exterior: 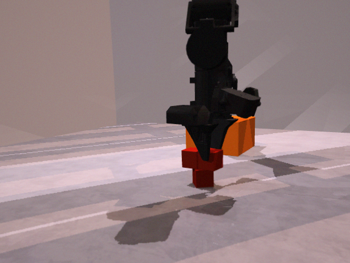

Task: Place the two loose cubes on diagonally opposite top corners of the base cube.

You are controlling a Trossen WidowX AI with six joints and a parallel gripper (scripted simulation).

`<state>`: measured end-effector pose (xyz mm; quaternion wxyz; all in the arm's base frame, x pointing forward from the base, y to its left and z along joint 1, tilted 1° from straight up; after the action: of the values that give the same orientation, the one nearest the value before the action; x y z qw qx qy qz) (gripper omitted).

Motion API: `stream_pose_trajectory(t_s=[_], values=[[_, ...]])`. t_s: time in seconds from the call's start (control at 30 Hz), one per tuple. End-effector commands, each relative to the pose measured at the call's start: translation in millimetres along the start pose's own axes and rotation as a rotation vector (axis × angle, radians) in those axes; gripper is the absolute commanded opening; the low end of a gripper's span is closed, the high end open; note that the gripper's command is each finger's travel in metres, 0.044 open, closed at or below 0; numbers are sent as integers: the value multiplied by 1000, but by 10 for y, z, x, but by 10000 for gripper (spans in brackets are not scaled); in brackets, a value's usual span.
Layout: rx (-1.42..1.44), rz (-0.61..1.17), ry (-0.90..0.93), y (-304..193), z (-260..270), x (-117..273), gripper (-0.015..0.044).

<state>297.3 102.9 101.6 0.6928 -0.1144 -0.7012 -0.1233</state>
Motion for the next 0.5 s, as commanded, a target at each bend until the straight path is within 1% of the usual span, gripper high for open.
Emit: stream_pose_trajectory(t_s=[0.0,0.33,0.47], values=[[-3,-2,4,0,6,-12,105],[-3,-2,4,0,6,-12,105],[-3,-2,4,0,6,-12,205]])
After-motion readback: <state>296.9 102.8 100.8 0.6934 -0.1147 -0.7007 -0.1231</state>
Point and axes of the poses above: the point midway between the two fingers, 35 mm back from their tips, its own x axis back along the fingers, its own z axis across the jaws, y = z × x, the point moved 10 cm from there along x, back along the fingers, and after that the axes turned 11 degrees about -x, right-handed, at the moved point
